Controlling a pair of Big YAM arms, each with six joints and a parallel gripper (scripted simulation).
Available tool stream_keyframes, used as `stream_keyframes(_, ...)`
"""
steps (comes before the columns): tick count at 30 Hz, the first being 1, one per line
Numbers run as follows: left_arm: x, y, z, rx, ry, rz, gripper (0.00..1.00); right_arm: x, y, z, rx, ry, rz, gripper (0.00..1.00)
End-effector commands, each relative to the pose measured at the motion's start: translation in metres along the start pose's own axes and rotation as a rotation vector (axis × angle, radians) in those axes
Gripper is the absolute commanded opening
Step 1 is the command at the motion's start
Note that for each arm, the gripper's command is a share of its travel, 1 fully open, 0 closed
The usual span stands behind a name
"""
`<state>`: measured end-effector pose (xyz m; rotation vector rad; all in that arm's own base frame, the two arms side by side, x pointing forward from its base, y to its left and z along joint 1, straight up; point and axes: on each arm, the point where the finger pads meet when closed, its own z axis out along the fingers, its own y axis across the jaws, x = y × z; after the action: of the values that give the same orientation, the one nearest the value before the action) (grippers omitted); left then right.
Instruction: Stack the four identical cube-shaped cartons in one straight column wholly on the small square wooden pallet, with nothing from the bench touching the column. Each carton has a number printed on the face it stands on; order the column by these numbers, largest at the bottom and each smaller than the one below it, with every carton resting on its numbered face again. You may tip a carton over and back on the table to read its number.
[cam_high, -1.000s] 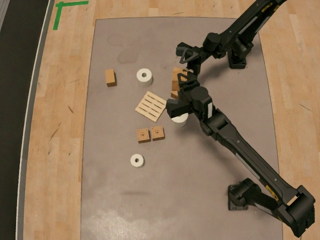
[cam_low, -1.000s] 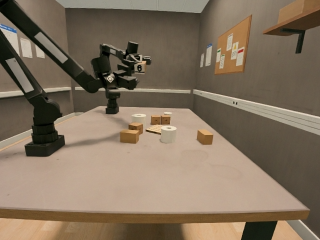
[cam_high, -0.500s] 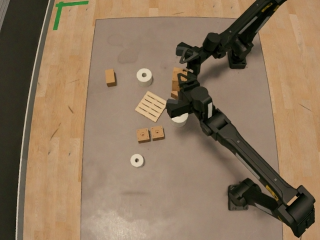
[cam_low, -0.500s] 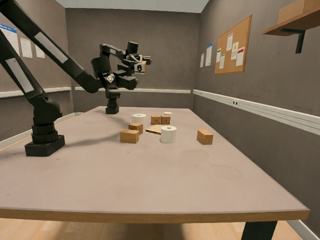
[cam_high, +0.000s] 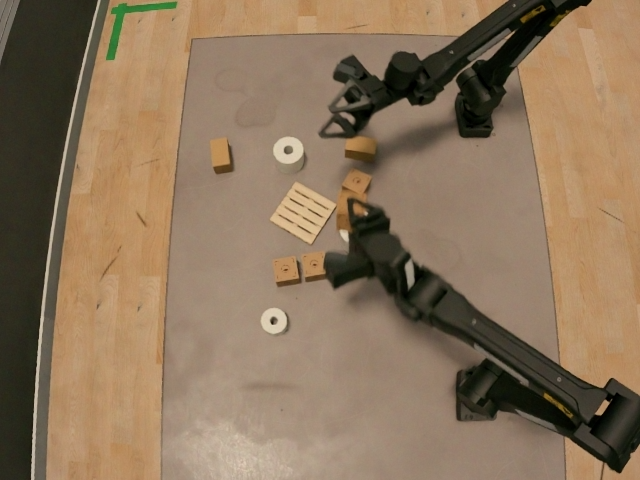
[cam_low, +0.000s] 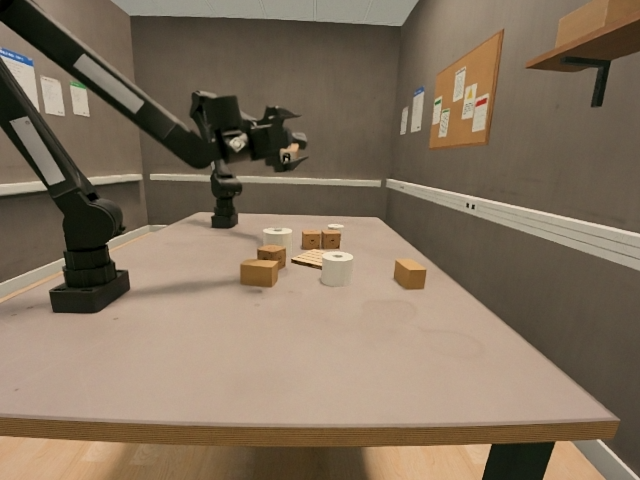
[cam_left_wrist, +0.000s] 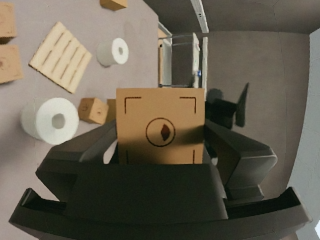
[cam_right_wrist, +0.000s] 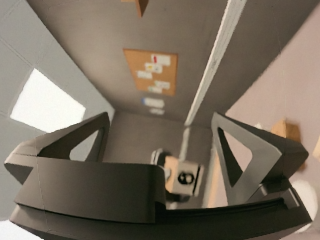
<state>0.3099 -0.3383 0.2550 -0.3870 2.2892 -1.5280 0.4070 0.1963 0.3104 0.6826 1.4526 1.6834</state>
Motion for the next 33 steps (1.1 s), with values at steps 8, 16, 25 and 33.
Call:
stream_keyframes(8, -0.046, 0.036, -0.042, 0.058, -0.045, 0.059, 0.5, -0.061, 0.049, 0.038, 0.047, -0.12, -0.449, 1.0)
stream_keyframes(16, -0.076, 0.108, -0.069, 0.031, -0.033, 0.053, 0.5, -0.112, 0.075, 0.047, 0.157, -0.204, -0.744, 1.0)
stream_keyframes(25, -0.11, 0.151, -0.098, 0.036, -0.034, 0.085, 0.5, -0.153, 0.105, 0.046, 0.262, -0.259, -0.983, 1.0)
stream_keyframes(33, -0.156, 0.216, -0.139, 0.038, -0.03, 0.145, 0.5, -0.202, 0.141, 0.036, 0.434, -0.291, -1.291, 1.0)
